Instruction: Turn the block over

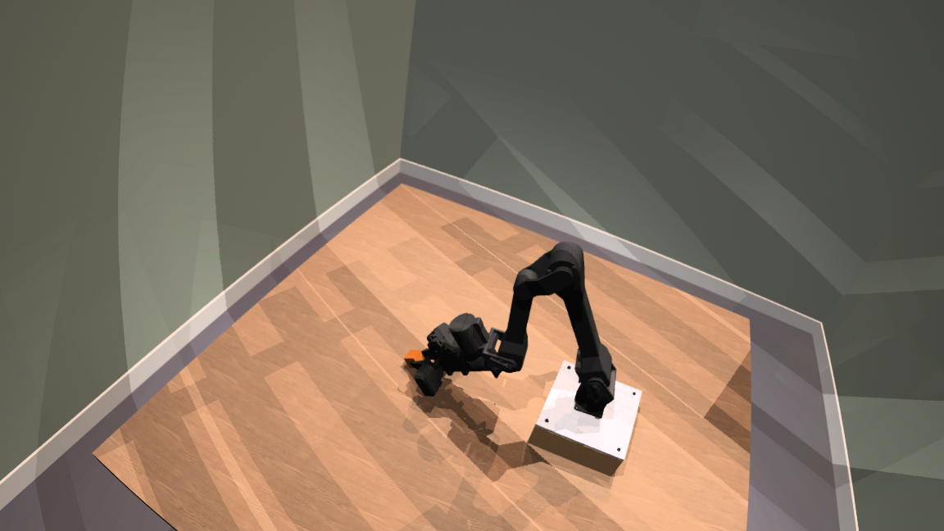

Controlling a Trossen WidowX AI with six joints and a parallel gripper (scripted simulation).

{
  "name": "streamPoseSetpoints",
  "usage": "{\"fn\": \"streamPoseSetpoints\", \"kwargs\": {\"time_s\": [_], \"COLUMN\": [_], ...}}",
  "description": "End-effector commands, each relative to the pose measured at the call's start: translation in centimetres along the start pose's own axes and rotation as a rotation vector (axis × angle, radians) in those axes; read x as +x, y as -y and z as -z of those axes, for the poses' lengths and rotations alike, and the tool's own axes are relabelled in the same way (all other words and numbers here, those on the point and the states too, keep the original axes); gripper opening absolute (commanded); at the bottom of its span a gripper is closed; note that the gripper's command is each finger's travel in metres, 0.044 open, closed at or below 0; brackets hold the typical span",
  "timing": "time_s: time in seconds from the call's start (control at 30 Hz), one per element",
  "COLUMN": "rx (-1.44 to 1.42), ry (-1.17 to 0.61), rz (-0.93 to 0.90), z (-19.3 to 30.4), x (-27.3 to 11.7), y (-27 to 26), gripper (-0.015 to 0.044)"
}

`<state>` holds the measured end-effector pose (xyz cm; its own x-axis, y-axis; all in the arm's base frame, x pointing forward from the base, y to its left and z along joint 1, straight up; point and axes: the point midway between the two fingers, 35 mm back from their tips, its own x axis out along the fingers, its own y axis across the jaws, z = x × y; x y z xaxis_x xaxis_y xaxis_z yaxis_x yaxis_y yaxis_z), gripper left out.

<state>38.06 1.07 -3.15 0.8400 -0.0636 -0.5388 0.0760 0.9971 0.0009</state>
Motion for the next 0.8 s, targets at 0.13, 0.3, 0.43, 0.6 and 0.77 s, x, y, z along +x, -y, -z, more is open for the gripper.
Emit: {"fn": "streamPoseSetpoints", "kwargs": {"time_s": [0.13,0.3,0.43,0.6,0.77], "rx": [-0.001,-0.001,-0.001,-0.001,-0.001], "ry": [0.067,0.098,0.098,0.098,0.098], "rz": [0.004,0.004,0.004,0.004,0.004], "z": [0.26,0.05,0.05,0.05,0.05], "x": [-0.78,-0.98,-0.98,-0.98,-0.98], "y": [0.16,0.15,0.15,0.15,0.15], "gripper": [0.0,0.0,0.0,0.0,0.0053]}}
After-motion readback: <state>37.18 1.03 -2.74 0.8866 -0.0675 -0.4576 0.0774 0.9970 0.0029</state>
